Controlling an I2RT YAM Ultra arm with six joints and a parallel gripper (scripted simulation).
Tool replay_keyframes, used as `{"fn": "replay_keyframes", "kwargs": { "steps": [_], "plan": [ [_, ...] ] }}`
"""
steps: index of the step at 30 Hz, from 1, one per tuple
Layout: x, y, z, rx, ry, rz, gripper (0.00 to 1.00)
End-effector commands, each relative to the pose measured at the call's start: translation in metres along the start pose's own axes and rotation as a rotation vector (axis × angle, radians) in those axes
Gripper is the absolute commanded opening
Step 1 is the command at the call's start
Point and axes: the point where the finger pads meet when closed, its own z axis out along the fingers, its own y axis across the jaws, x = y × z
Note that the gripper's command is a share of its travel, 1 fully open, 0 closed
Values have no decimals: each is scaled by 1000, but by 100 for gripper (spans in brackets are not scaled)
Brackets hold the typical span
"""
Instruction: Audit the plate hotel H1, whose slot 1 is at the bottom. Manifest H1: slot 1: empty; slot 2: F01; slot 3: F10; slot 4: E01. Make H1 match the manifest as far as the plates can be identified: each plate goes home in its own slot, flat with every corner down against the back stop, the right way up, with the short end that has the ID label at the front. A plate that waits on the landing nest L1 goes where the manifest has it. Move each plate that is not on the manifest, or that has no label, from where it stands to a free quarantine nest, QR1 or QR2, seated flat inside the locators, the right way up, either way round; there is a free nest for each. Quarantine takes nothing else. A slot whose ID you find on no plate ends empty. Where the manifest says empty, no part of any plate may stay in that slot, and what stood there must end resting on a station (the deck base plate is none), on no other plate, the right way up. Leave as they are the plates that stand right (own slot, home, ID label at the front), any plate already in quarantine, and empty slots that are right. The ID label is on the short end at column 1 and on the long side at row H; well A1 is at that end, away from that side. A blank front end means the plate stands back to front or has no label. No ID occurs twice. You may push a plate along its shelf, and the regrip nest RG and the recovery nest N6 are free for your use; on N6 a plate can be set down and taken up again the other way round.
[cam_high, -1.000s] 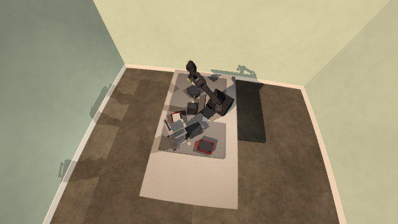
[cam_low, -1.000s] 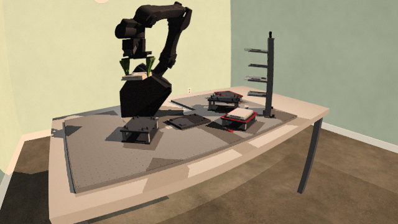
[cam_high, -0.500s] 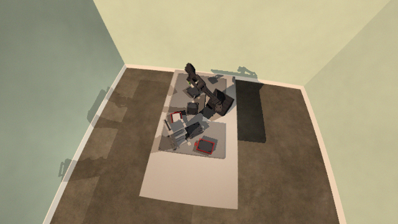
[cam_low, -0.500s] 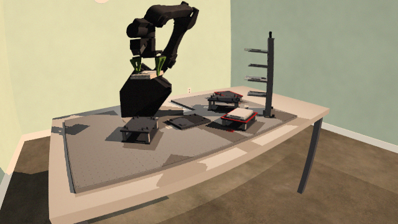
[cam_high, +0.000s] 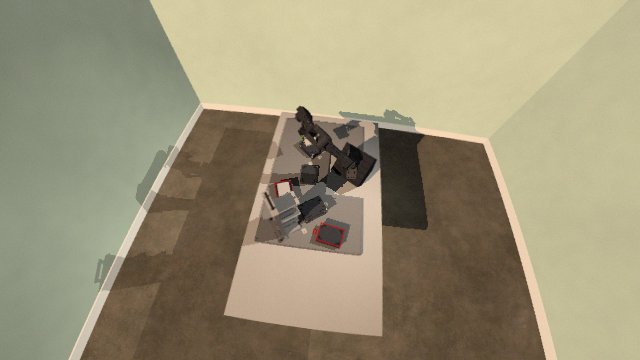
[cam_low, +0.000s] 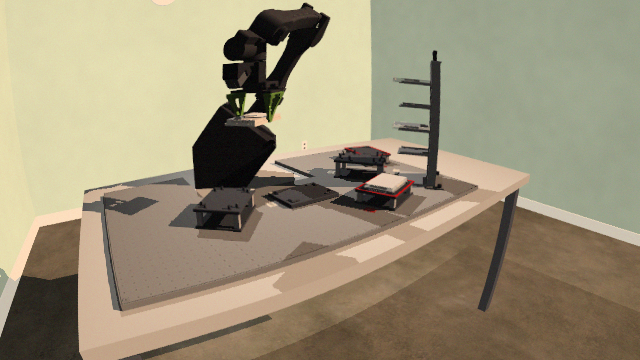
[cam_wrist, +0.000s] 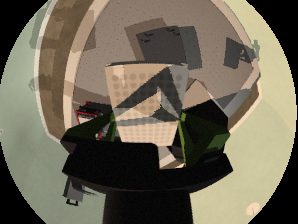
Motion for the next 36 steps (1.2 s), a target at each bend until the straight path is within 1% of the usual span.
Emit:
{"fn": "replay_keyframes", "kwargs": {
  "steps": [1,3,5,7,8,11,14,17,22,24,25,26,27,28,32,34,36],
  "plan": [
    [5,8,-11,-22,-45,86,86],
    [10,10,-11,-24,-47,120,86],
    [17,18,-8,-19,-39,109,86],
    [17,18,-8,-19,-39,109,86],
    [17,15,-12,-26,-50,124,86],
    [28,25,-8,-19,-39,109,86],
    [37,29,-7,-21,-38,159,86],
    [44,30,-10,-27,-45,221,86],
    [62,39,-6,-23,-36,292,86],
    [62,39,-6,-23,-36,292,86],
    [62,36,-10,-27,-47,324,86],
    [65,37,-10,-25,-48,338,86],
    [68,39,-9,-23,-46,335,86],
    [75,43,-6,-16,-31,327,86],
    [89,49,-5,-19,-23,332,86],
    [94,47,-8,-22,-29,391,86],
    [101,49,-6,-16,-27,434,86]
  ]
}}
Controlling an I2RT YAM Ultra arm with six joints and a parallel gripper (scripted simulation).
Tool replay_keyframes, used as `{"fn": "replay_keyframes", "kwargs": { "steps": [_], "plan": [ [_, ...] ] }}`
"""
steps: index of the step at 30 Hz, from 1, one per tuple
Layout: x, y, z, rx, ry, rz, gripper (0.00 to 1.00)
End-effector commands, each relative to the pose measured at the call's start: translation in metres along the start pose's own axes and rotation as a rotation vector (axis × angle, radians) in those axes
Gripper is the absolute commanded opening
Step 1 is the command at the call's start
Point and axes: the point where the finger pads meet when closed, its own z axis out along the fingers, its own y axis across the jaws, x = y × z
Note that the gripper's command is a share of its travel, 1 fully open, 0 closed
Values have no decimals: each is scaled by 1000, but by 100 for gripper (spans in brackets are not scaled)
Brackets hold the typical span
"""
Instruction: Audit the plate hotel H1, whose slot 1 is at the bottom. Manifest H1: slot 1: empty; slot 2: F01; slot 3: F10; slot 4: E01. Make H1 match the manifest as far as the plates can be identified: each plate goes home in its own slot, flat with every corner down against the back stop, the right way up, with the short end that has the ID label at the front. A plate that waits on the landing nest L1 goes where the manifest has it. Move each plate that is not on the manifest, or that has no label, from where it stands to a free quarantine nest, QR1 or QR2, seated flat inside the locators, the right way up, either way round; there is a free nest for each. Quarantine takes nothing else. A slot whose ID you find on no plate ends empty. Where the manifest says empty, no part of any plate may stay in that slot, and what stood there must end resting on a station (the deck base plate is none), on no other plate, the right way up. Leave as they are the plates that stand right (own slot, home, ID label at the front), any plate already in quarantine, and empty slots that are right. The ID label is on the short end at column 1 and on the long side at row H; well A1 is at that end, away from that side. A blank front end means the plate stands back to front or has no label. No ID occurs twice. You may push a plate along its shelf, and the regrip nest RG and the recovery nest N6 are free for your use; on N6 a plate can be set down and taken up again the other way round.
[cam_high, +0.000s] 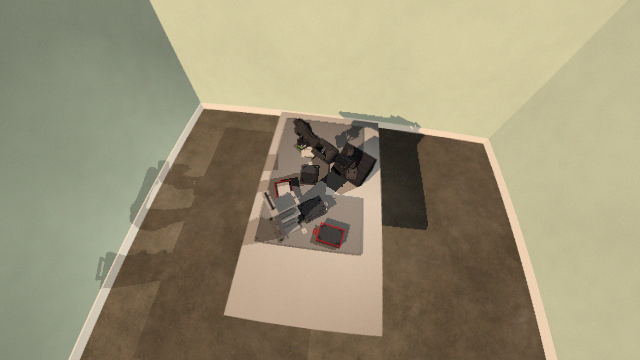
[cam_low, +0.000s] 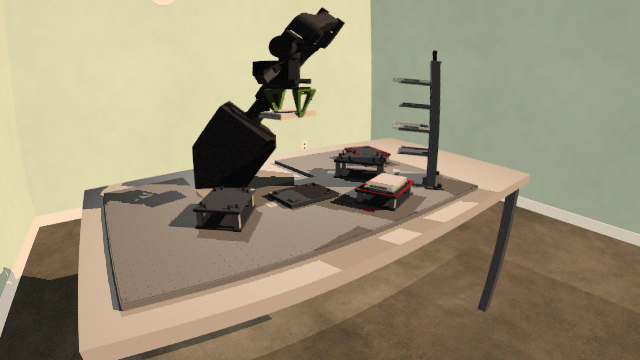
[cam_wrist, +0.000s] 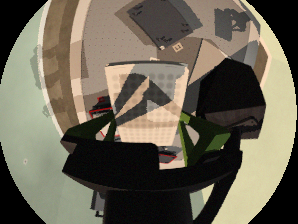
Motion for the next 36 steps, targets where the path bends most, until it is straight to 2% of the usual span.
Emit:
{"fn": "replay_keyframes", "kwargs": {
  "steps": [1,5,6,10,19,20,23,24,29,36],
  "plan": [
    [15,-3,-4,-4,-7,103,86],
    [22,-4,-3,-4,-3,153,86],
    [18,-4,-7,-21,-23,180,86],
    [38,-6,-3,-2,-7,202,86],
    [67,-11,-2,-1,-3,204,86],
    [63,-7,0,-16,-17,188,86],
    [59,-9,0,-23,-28,203,86],
    [61,-9,6,-10,-20,196,86],
    [63,-7,19,-13,-20,188,86],
    [57,-8,44,8,-2,210,86]
  ]
}}
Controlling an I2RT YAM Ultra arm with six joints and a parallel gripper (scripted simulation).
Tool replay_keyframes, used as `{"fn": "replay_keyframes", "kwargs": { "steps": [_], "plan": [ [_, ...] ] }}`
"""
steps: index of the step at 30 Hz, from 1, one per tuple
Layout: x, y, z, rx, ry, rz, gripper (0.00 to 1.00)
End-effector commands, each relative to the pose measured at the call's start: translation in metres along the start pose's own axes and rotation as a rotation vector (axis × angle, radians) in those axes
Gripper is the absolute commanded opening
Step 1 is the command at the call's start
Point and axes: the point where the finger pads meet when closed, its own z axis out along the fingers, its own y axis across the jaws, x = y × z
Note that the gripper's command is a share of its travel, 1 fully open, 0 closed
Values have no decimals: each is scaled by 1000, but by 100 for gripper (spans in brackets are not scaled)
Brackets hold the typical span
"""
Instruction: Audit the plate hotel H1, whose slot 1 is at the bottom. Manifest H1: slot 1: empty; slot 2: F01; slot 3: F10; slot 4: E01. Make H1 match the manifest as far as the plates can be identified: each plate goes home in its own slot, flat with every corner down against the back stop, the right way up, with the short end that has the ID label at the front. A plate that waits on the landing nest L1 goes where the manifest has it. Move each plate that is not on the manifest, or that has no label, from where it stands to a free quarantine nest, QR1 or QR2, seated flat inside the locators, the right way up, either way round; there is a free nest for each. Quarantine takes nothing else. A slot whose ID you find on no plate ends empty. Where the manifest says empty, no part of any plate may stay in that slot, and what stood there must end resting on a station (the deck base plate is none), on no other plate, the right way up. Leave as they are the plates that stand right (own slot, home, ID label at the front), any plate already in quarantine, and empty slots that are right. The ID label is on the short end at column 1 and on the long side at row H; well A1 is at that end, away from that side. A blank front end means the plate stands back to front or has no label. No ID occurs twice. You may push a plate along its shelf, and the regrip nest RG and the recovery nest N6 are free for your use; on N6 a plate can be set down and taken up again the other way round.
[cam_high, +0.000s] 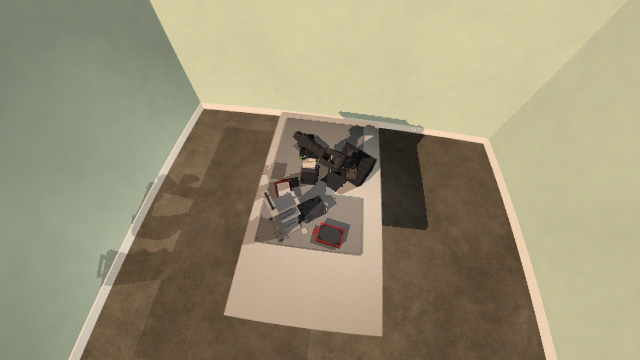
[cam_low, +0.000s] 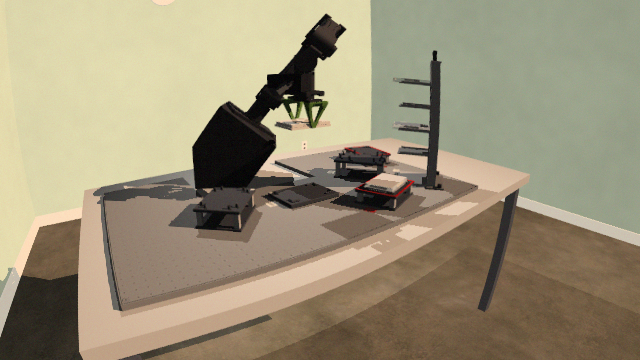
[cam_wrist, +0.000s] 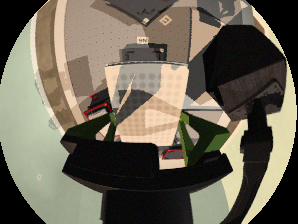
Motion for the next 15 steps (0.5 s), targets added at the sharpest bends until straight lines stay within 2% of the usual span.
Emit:
{"fn": "replay_keyframes", "kwargs": {
  "steps": [1,3,4,10,15],
  "plan": [
    [-9,4,11,-15,-14,18,86],
    [-9,4,11,-15,-14,18,86],
    [-10,7,4,-51,-35,11,86],
    [-10,5,30,-14,-18,18,86],
    [-10,7,42,-18,-21,14,86]
  ]
}}
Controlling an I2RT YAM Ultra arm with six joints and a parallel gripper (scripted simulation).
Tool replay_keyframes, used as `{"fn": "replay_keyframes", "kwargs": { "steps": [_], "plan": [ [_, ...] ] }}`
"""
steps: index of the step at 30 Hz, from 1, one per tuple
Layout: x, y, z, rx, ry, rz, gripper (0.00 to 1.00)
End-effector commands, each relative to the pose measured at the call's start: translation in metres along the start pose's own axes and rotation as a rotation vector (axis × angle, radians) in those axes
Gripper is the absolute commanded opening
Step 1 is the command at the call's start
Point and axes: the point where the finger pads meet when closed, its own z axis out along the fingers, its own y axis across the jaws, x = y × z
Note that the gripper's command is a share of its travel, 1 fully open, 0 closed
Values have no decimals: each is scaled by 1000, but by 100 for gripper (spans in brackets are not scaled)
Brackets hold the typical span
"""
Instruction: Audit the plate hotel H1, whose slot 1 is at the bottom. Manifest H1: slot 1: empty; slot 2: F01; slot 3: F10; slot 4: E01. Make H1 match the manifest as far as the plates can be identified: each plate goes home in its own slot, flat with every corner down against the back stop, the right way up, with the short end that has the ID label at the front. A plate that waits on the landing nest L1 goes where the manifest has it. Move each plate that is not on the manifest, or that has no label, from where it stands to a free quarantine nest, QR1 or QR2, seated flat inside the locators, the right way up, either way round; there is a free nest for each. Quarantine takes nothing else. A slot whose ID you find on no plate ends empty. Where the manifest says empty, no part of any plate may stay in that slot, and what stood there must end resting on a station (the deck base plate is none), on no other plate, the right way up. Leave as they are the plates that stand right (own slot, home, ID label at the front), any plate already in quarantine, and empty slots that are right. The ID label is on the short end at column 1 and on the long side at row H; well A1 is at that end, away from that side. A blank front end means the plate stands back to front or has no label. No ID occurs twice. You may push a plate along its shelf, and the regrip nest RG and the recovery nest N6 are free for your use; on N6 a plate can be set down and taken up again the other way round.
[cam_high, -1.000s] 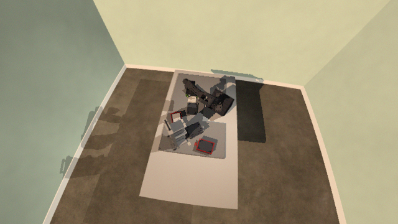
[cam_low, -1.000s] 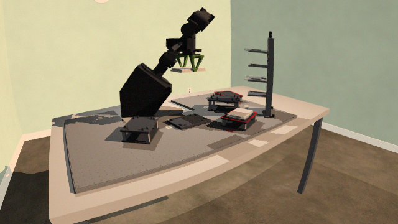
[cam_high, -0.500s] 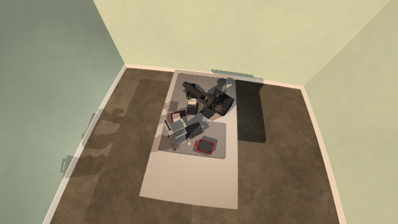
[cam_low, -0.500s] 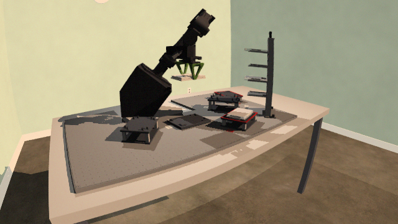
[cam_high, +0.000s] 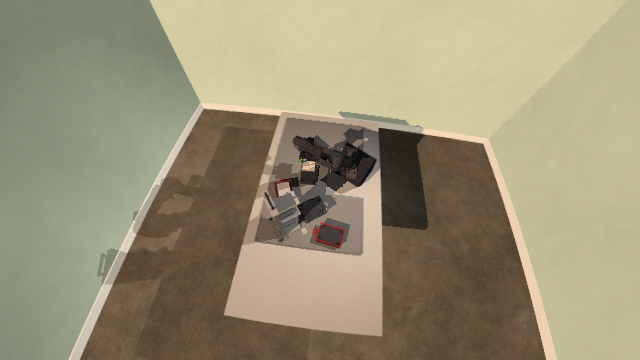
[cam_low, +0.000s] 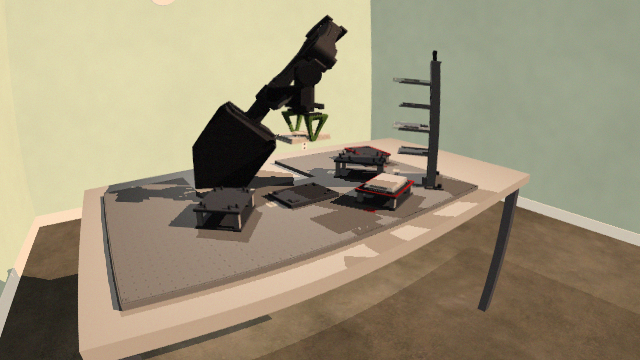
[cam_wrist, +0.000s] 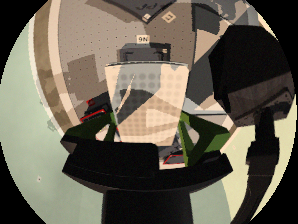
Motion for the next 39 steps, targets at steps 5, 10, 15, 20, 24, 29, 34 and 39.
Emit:
{"fn": "replay_keyframes", "kwargs": {
  "steps": [5,10,15,20,24,29,34,39],
  "plan": [
    [-9,4,16,-16,-20,16,86],
    [-9,4,29,-16,-21,16,86],
    [-9,4,42,-16,-21,16,86],
    [-10,5,55,-16,-22,16,86],
    [-12,6,59,-20,-25,22,86],
    [-10,5,74,-16,-23,16,86],
    [-11,5,87,-16,-23,16,86],
    [-14,19,78,-56,-35,9,86]
  ]
}}
